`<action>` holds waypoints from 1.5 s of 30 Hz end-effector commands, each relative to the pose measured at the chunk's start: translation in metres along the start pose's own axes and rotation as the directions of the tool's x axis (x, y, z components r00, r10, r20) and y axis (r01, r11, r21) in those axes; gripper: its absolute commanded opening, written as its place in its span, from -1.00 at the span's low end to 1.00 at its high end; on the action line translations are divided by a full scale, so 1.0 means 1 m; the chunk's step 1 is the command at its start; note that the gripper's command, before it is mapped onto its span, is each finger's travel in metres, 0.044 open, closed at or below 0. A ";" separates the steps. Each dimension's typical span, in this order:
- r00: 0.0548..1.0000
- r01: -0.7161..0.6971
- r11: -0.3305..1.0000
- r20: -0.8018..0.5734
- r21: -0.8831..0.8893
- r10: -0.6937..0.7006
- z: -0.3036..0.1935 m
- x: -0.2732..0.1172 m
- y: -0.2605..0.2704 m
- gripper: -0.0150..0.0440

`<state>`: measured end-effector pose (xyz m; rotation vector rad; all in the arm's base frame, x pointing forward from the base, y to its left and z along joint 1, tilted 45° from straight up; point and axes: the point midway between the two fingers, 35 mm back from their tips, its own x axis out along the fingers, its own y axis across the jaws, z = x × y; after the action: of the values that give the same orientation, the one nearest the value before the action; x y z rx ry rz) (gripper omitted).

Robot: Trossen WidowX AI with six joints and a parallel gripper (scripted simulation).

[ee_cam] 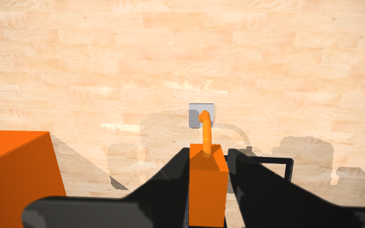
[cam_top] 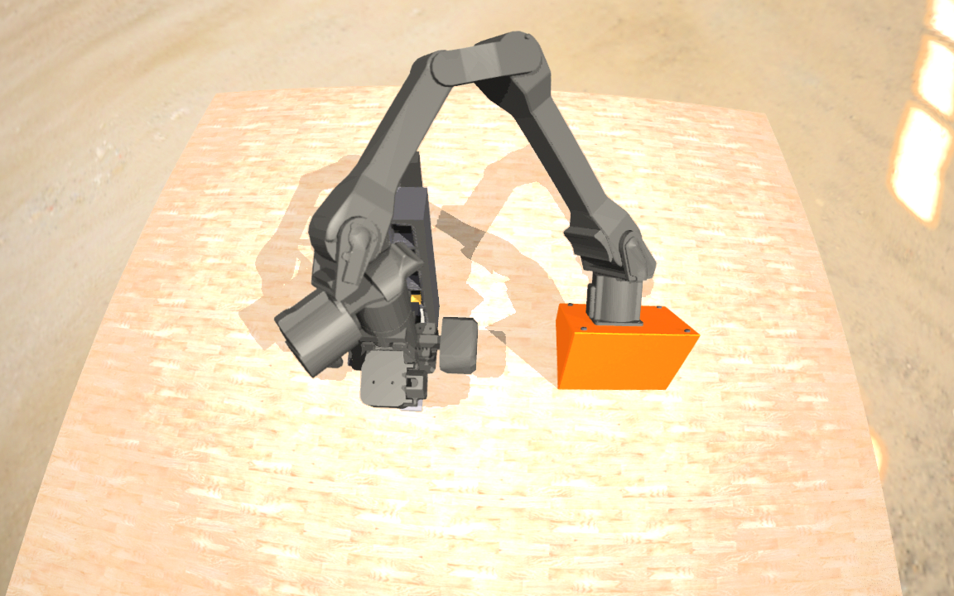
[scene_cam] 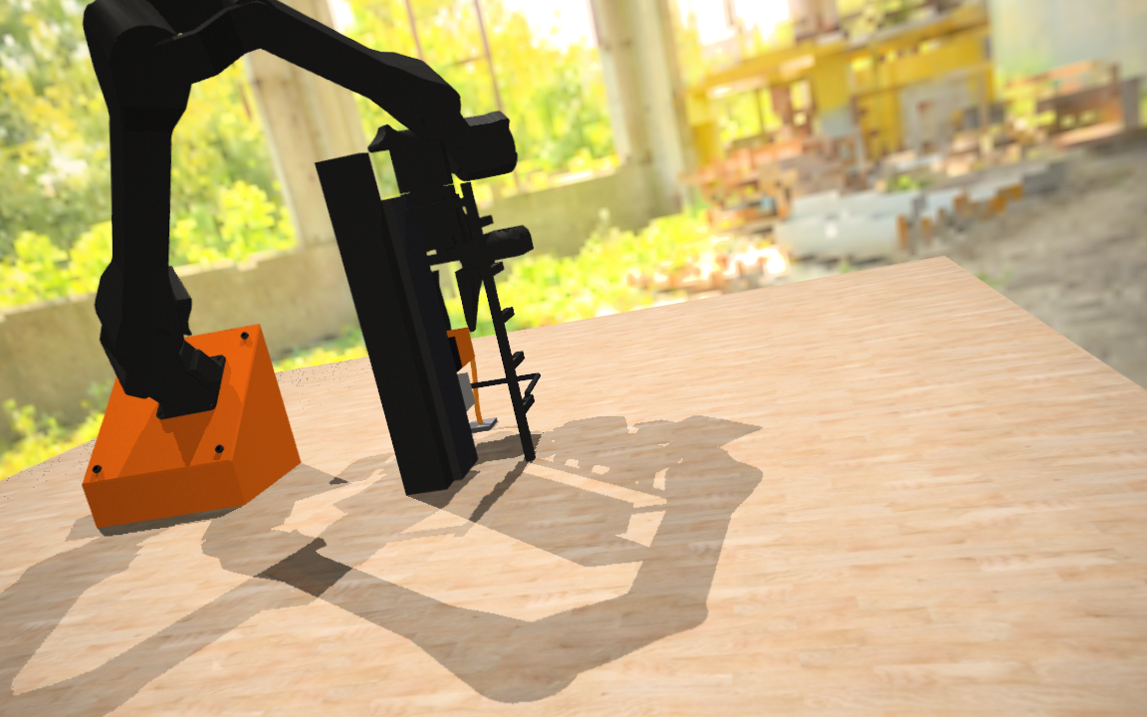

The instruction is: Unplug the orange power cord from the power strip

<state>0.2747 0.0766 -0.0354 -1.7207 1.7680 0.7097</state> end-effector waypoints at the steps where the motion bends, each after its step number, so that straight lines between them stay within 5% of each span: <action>1: 0.999 -0.003 1.000 -0.034 -0.001 0.003 -0.012 0.003 -0.001 -0.22; 5: 0.999 -0.003 1.000 -0.034 -0.001 0.003 -0.012 0.003 -0.001 0.05; 45: 1.000 0.010 1.000 0.005 -0.010 -0.010 -0.035 -0.006 0.000 0.05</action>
<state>0.2736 0.0584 -0.0076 -1.7224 1.7552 0.7198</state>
